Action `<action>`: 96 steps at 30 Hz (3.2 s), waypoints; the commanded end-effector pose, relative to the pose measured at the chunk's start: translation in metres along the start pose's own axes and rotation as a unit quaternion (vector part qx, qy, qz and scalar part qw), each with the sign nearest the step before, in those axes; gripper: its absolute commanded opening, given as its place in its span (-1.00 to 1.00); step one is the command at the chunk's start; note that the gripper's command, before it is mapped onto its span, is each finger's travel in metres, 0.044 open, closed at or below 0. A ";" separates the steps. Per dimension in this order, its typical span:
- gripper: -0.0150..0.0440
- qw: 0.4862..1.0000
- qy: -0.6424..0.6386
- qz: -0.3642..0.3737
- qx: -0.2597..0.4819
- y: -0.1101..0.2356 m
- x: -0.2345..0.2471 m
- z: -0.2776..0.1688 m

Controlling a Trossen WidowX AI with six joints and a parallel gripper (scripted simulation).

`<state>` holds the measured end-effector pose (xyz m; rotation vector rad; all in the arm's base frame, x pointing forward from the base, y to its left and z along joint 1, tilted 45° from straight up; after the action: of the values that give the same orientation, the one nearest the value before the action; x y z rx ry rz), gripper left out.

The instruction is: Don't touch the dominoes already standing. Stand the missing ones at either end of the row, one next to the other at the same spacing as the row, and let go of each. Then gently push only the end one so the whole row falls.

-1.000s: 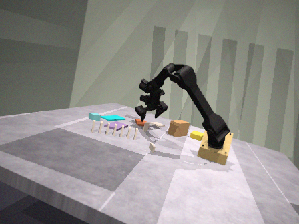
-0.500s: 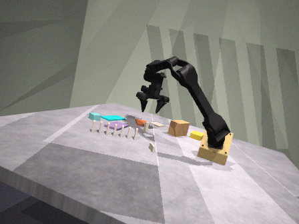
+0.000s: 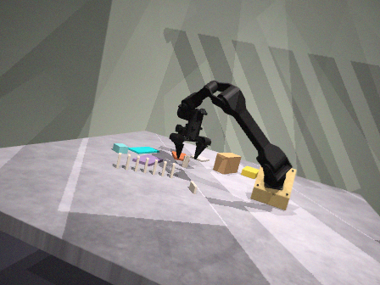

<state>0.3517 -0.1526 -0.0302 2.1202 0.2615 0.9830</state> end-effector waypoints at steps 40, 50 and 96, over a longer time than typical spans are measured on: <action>-0.13 1.000 -0.018 0.005 -0.008 0.088 -0.003 0.006; -0.13 0.998 0.060 0.000 -0.005 0.122 0.014 -0.014; -0.13 0.868 0.497 0.006 -0.003 -0.010 0.110 -0.139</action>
<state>0.3283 -0.0217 0.0842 1.4177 0.7430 2.0094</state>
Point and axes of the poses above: the point midway between the two fingers, 35 mm back from their tips, its own y axis back along the fingers, its own x axis across the jaws, z = x × y, the point moved 4 cm from there along y, back along the fingers, and after that the axes turned 2 degrees about -y, right-handed, at the moved point
